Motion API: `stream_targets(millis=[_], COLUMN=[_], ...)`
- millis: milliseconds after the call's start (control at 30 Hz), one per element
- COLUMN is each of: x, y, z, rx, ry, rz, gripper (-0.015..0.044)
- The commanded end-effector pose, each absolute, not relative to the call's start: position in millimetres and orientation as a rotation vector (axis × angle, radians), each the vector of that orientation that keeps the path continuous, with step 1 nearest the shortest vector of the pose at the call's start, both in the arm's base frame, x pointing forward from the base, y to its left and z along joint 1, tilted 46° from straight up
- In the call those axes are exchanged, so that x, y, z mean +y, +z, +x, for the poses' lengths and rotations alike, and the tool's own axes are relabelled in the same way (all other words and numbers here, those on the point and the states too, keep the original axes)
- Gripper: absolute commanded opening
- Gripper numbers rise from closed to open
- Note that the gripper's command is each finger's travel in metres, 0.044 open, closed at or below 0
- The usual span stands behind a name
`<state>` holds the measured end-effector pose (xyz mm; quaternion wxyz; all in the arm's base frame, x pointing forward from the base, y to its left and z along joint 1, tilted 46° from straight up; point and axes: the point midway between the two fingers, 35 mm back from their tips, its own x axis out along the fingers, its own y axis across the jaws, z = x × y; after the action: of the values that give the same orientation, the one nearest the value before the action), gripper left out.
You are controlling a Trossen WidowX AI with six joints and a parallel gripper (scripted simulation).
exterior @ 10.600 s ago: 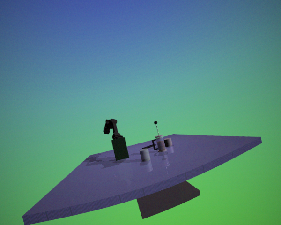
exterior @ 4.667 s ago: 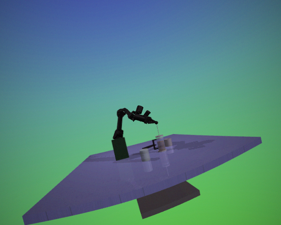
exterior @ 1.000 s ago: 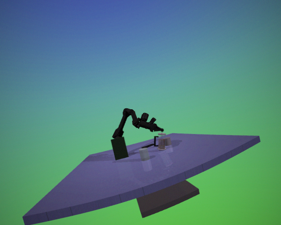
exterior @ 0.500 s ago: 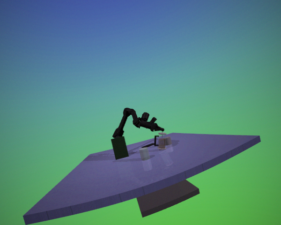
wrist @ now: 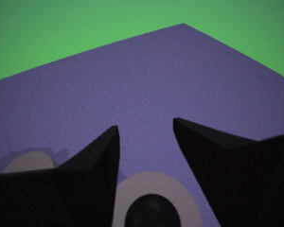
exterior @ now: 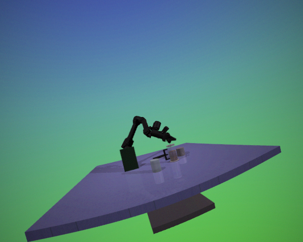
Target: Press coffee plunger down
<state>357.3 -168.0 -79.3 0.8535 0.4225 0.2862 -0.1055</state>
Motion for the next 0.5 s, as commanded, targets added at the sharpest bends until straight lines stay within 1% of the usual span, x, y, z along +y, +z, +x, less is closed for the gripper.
stream_targets(millis=[0,167,200,333,467], x=[-168,-168,-168,-171,-188], y=[-79,-79,-79,-75,-52], z=[357,357,357,355,343], rx=[0.602,0.602,0.602,0.604,0.614], ry=[-0.222,-0.222,-0.222,-0.223,-0.226], rz=[0.889,0.889,0.889,0.888,0.886], gripper=[0.0296,0.0428,0.044,0.044,0.044])
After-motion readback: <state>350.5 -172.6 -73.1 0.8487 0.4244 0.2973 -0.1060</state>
